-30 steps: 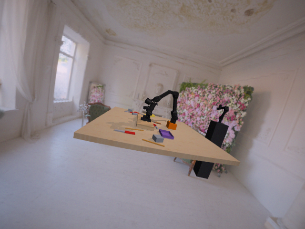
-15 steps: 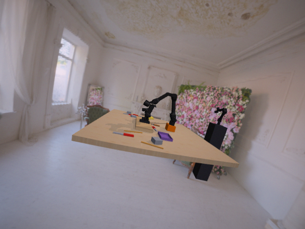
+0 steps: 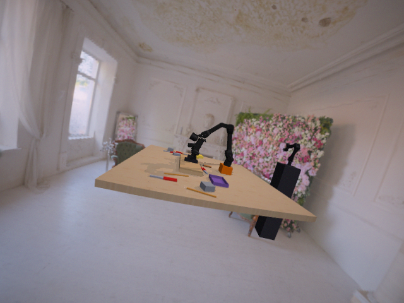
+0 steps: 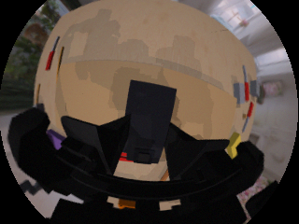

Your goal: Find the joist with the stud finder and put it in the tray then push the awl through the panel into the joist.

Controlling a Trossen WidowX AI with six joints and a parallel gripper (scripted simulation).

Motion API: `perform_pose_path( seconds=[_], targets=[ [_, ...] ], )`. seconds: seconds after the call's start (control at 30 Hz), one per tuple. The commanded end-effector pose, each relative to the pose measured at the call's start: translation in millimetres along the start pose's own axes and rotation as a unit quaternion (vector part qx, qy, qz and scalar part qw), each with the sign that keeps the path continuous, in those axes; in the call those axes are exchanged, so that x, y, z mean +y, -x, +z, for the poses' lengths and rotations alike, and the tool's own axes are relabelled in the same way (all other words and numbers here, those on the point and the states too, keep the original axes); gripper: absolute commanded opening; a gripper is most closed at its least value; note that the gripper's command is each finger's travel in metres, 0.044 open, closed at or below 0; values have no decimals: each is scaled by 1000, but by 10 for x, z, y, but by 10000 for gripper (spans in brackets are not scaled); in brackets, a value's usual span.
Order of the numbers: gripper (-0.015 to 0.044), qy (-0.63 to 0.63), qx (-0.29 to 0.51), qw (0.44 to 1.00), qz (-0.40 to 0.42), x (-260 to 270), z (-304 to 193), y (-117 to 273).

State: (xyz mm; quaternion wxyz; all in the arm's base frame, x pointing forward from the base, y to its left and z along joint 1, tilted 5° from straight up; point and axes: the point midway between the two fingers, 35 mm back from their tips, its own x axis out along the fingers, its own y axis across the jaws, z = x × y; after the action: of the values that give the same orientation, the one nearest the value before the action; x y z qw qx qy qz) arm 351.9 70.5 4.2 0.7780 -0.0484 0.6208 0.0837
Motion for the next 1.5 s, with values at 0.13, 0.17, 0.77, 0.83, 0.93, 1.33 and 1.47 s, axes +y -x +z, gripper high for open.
perform_pose_path(
  seconds=[0.13,0.17,0.77,0.83,0.93,1.33,1.47],
  targets=[
    [0,-1,0,1000,-6,-192,-4,-2],
    [0,0,0,1000,-6,-211,-4,-2],
    [0,0,0,1000,-7,-545,-4,3],
    [0,0,0,1000,-8,-582,-4,4],
    [0,0,0,1000,-8,-638,-4,5],
    [0,0,0,1000,-9,-861,-4,9],
    [0,0,0,1000,-9,-935,-4,11]
  ],
)
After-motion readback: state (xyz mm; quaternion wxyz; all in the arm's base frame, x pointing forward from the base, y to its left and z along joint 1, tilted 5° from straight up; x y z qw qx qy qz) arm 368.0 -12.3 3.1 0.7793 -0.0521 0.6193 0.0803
